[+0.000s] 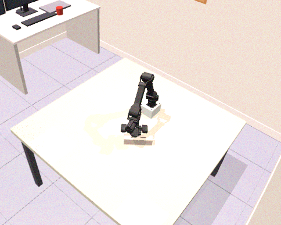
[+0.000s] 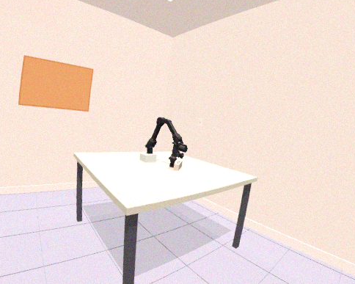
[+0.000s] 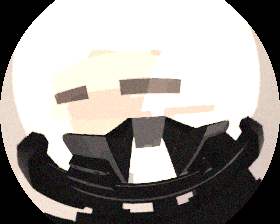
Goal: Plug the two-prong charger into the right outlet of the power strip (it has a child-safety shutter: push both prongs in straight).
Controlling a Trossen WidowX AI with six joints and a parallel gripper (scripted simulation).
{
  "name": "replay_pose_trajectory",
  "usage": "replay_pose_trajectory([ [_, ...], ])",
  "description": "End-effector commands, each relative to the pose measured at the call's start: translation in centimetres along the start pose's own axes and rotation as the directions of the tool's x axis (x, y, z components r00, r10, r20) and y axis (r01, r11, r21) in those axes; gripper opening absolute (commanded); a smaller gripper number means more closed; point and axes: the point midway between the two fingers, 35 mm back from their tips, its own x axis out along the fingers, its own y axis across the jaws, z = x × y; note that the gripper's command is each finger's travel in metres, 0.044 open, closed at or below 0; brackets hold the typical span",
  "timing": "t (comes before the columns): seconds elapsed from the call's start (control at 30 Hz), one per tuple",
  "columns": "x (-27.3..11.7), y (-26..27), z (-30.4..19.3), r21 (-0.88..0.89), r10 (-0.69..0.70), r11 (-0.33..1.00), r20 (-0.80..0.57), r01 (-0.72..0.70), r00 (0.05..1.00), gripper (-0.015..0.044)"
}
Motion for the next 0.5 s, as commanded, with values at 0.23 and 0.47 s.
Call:
replay_pose_trajectory([
  [0.23,-0.11,-0.03,1.00,-0.001,-0.003,1.000,0.033,0.003,0.999,0.0000],
  [0.47,-0.09,-0.03,0.91,-0.001,-0.003,1.000,0.033,0.003,0.999,0.0000],
])
